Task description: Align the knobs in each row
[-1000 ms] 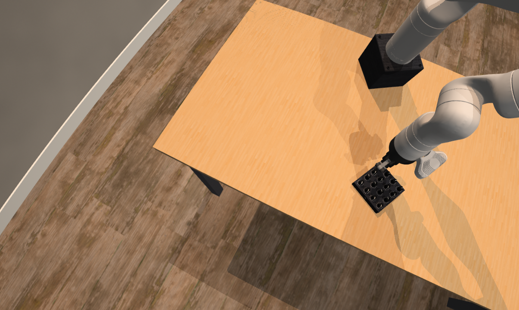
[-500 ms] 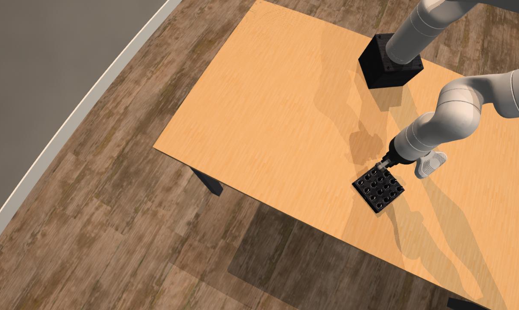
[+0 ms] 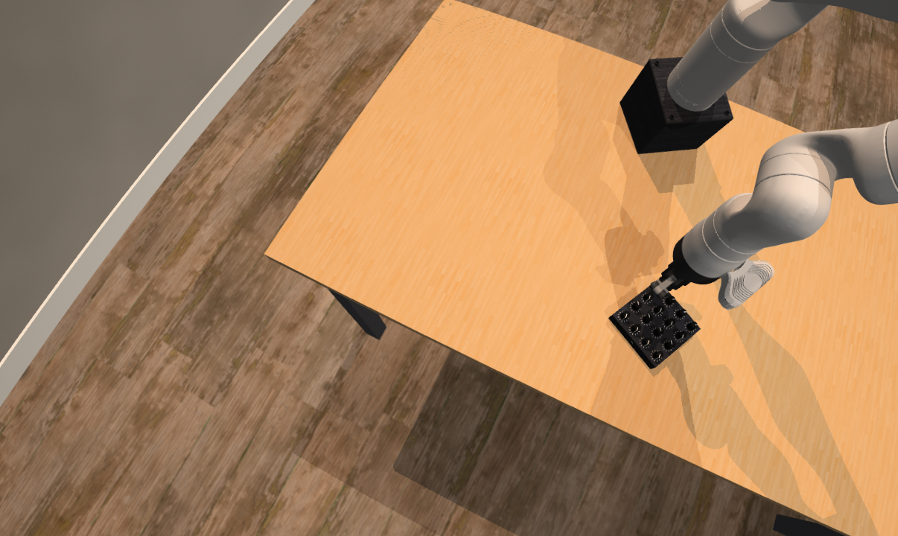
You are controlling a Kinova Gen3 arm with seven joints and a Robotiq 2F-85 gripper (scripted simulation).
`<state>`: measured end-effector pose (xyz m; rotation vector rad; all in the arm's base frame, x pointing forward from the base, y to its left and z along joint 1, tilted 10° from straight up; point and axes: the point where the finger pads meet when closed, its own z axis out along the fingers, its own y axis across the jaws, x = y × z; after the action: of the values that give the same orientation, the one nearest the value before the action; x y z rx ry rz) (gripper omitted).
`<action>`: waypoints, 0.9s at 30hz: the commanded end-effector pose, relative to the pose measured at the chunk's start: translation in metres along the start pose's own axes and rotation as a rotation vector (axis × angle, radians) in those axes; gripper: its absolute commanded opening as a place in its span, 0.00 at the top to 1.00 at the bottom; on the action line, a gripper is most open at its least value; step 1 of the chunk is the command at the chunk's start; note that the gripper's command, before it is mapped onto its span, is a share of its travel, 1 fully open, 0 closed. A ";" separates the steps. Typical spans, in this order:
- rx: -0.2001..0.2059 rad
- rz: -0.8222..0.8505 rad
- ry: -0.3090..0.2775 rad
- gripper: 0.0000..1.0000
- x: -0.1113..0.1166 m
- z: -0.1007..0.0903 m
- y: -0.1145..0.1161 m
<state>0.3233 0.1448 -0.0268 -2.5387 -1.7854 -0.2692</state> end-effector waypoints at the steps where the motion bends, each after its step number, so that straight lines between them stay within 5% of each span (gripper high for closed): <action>1: -0.001 -0.007 0.001 0.92 0.000 0.000 0.000; 27: -0.001 -0.198 0.001 0.92 0.000 0.000 0.000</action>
<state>0.3234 0.1447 -0.0267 -2.3746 -2.0222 -0.2724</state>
